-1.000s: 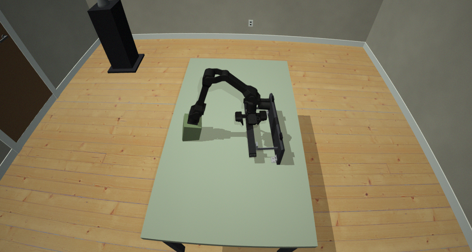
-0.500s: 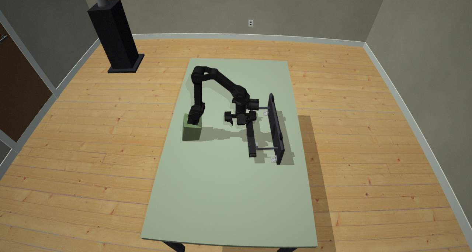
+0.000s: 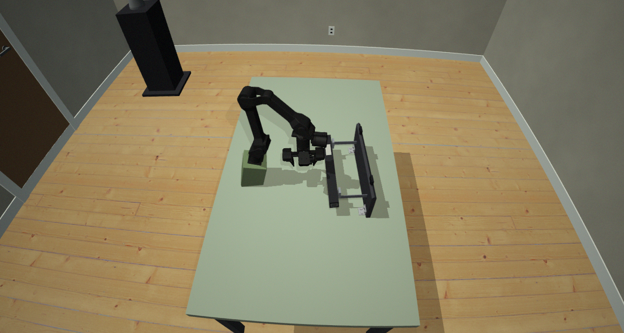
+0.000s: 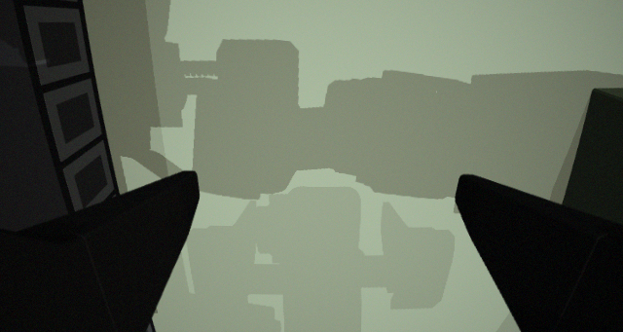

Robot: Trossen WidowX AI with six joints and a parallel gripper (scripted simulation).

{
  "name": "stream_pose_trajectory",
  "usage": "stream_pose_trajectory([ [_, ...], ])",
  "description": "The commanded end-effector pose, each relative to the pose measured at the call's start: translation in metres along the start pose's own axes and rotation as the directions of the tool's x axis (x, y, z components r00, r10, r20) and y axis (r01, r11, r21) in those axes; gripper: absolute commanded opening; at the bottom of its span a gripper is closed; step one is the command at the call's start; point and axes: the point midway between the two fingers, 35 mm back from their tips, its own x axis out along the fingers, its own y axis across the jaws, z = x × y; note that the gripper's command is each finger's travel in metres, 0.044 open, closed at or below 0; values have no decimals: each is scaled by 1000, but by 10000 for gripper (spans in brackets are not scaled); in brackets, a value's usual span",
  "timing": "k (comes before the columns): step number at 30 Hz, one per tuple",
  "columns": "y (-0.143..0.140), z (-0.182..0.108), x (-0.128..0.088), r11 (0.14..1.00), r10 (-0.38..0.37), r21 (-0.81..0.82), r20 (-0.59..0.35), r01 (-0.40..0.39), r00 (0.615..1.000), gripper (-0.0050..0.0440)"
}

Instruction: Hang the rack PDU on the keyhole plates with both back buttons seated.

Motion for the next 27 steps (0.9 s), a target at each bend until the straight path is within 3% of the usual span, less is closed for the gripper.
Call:
stream_pose_trajectory([
  [1,5,1,-22,999,40,-4,6,-40,999,440],
  [3,4,0,-42,999,37,-3,5,-37,999,440],
  [7,3,0,-49,999,35,-3,6,-35,999,440],
  [27,1,-1,-44,1000,18,-1,3,-18,1000,440],
])
